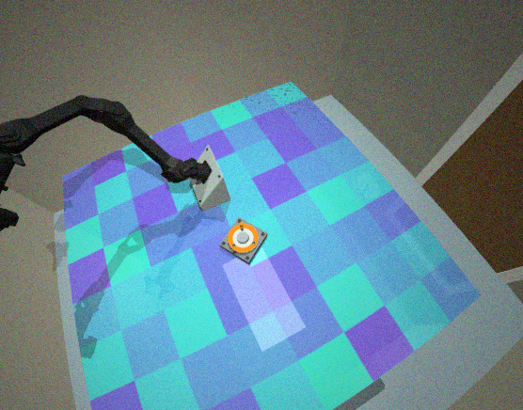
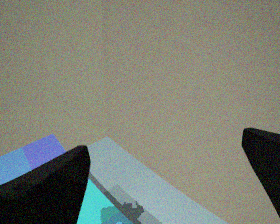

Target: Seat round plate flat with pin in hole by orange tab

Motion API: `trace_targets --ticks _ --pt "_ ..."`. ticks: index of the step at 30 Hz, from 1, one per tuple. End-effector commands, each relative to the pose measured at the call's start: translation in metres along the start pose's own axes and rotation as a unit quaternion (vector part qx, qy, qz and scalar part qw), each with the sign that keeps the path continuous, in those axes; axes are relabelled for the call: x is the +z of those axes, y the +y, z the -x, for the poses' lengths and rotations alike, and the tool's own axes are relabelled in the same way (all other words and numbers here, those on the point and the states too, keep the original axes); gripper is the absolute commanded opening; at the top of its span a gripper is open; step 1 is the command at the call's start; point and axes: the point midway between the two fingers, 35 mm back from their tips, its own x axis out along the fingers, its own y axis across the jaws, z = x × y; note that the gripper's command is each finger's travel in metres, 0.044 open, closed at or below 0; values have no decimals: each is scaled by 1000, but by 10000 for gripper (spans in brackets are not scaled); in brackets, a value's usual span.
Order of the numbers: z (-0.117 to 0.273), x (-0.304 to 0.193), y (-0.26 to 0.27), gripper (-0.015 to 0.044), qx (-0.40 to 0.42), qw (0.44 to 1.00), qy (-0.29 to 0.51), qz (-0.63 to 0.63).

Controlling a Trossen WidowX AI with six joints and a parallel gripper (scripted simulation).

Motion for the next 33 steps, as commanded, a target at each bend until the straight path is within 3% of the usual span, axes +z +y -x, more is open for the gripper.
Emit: trace_targets --ticks 1,4,8,15,25,33 --pt "-3 -2 5 374 7 1000 2 -5" --pt "-37 -23 71 295 104 992 37 -59" --pt "-55 -41 120 190 157 980 79 -88" --pt "-66 -83 254 6 281 936 187 -101" --pt "-7 -149 417 0 378 850 358 -83" --pt "95 -216 511 0 394 779 487 7"
